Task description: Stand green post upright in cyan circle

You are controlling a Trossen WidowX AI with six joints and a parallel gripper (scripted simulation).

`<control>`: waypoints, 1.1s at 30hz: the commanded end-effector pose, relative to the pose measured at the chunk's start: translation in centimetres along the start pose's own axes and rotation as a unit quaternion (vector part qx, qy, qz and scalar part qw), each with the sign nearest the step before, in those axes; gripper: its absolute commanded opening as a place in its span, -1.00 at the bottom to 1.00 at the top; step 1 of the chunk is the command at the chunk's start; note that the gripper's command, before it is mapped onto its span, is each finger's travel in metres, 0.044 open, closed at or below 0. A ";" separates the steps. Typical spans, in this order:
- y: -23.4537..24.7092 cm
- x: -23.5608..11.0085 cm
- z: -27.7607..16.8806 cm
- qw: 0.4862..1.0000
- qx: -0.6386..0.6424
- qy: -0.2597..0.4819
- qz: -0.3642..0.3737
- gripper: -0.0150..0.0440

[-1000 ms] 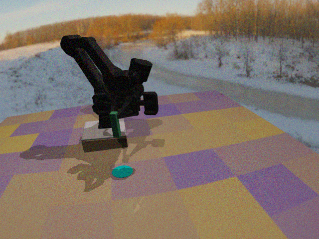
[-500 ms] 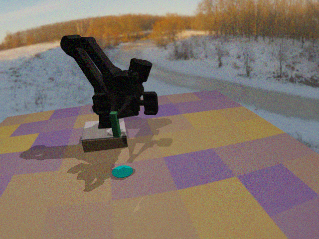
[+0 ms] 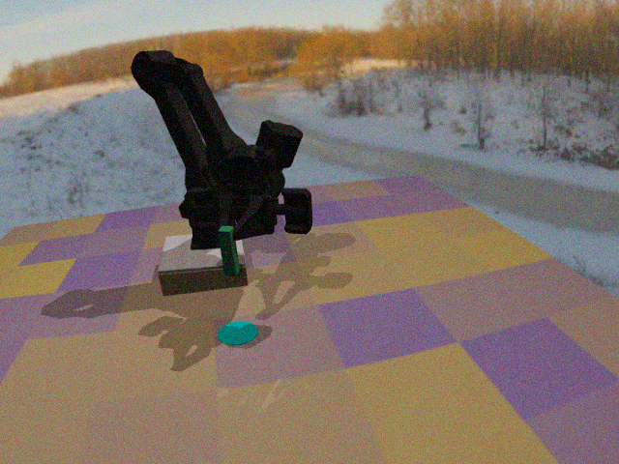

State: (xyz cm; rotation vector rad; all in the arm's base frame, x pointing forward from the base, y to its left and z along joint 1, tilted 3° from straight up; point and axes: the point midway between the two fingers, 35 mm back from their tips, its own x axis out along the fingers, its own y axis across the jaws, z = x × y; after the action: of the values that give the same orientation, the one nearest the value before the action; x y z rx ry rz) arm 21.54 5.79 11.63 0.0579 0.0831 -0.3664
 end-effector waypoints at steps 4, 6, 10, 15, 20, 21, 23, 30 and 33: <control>0.2 0.1 -0.7 1.000 -0.001 0.000 -0.004 -0.42; 0.3 0.1 -0.9 1.000 -0.002 0.000 -0.005 -0.42; 0.4 0.2 -1.3 1.000 -0.004 0.000 -0.007 -0.42; 0.5 0.3 -1.9 1.000 -0.006 0.000 -0.009 -0.42; 0.6 0.3 -2.4 1.000 -0.009 0.000 -0.011 -0.42; 0.6 0.4 -2.6 1.000 -0.009 0.000 -0.012 -0.42; 0.6 0.4 -2.8 1.000 -0.010 0.000 -0.013 -0.42; 0.6 0.4 -3.6 1.000 -0.014 0.000 -0.016 -0.42; 0.6 0.5 -3.9 1.000 -0.015 0.000 -0.017 -0.42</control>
State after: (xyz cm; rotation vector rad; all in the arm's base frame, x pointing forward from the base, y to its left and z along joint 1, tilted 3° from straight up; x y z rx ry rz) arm 21.95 6.54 8.00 0.0250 0.0910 -0.3940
